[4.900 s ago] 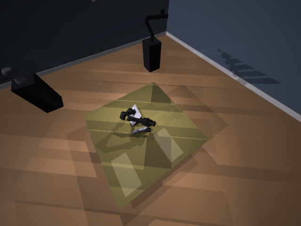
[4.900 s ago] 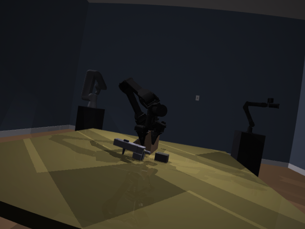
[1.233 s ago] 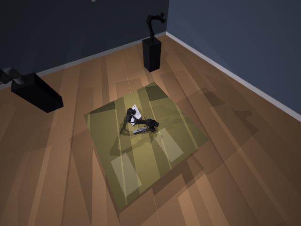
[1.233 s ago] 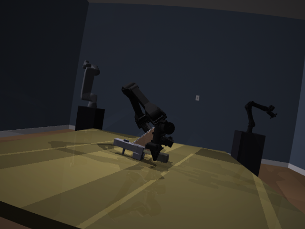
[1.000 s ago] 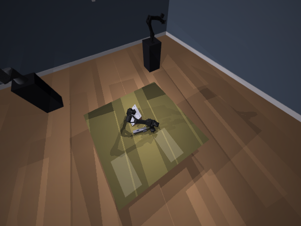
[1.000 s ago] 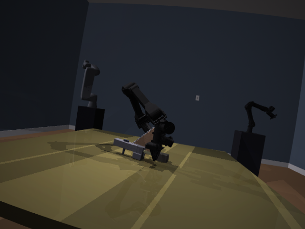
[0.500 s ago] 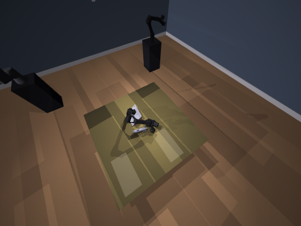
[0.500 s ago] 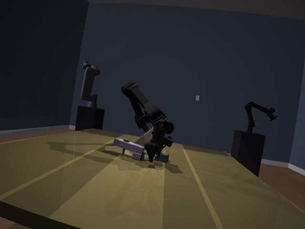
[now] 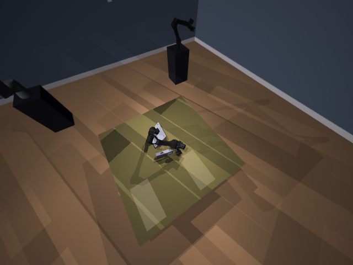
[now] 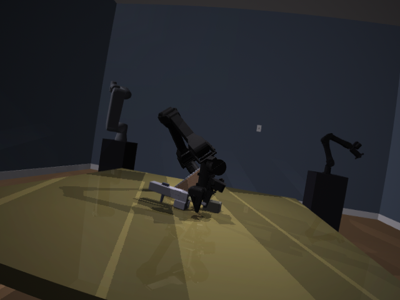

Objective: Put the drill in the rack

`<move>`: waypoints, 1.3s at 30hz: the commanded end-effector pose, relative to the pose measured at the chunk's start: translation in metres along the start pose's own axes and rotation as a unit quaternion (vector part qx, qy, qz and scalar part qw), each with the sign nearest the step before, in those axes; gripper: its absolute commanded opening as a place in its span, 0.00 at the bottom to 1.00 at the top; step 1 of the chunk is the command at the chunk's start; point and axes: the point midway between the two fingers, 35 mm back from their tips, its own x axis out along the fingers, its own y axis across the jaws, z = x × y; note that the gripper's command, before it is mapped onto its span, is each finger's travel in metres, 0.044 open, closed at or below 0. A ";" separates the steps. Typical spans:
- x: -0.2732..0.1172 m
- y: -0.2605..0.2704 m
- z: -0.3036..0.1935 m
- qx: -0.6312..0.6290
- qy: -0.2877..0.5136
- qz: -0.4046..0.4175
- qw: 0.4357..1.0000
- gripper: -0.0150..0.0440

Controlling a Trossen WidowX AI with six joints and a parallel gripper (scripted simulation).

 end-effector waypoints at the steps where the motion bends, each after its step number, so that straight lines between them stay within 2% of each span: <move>1: 0.002 0.000 -0.003 -0.002 0.002 0.000 1.000 1.00; 39: 0.005 0.001 -0.010 -0.002 0.002 0.000 1.000 1.00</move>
